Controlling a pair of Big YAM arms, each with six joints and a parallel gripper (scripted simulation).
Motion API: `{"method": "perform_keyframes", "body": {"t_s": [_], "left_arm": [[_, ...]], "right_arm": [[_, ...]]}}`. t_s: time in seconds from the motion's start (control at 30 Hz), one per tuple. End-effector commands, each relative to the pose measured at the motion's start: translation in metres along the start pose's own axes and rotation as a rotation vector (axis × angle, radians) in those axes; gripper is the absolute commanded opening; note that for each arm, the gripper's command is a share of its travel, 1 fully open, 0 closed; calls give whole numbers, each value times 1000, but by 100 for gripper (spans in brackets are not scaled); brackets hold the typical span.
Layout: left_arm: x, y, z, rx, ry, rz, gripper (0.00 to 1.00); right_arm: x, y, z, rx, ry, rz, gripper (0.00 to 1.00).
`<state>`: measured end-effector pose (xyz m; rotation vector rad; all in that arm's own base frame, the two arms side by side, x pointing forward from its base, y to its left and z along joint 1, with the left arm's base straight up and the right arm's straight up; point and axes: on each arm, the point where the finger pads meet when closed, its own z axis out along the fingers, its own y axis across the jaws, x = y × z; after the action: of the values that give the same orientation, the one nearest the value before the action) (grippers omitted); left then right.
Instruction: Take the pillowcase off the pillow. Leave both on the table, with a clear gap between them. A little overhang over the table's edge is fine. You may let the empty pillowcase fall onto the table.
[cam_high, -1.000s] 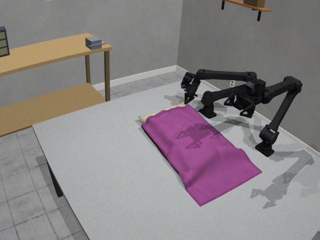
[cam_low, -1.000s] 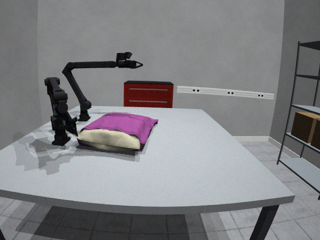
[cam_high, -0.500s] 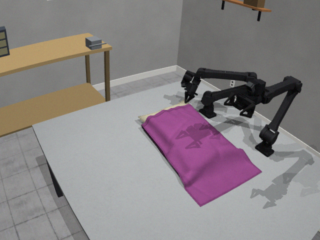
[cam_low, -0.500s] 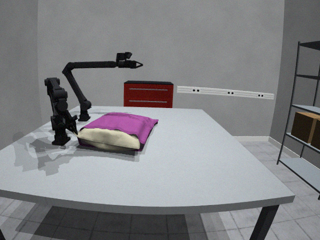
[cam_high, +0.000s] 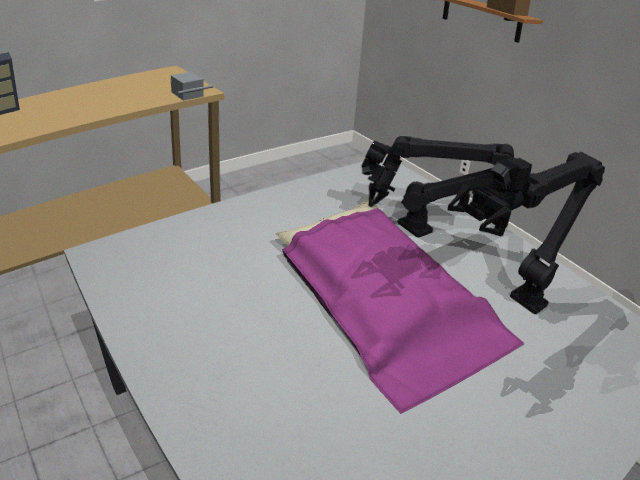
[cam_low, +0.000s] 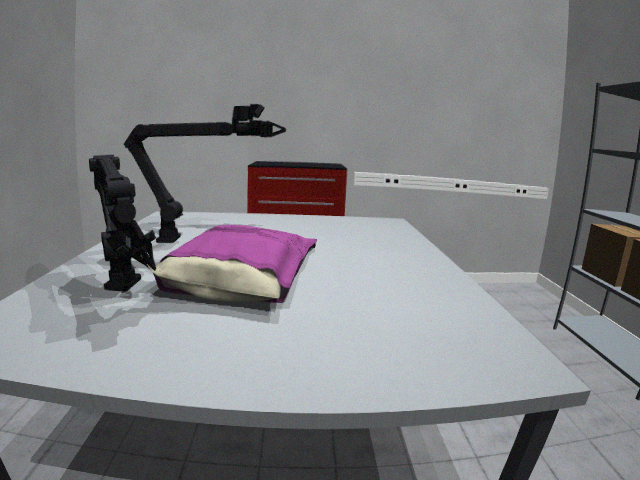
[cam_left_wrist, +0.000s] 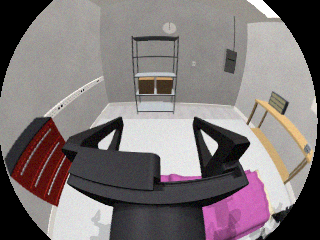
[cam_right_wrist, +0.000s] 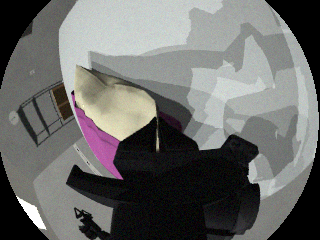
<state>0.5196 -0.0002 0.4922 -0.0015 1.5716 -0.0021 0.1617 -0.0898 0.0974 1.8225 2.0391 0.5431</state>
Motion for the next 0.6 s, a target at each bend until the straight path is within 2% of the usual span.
{"method": "perform_keyframes", "body": {"t_s": [0.0,0.57], "left_arm": [[-14,-6,-5,9,-30,6,100],[-14,-6,-5,9,-30,6,100]], "right_arm": [[-10,9,-2,-19,-26,-18,2],[-7,-7,22,-12,-17,-13,2]]}}
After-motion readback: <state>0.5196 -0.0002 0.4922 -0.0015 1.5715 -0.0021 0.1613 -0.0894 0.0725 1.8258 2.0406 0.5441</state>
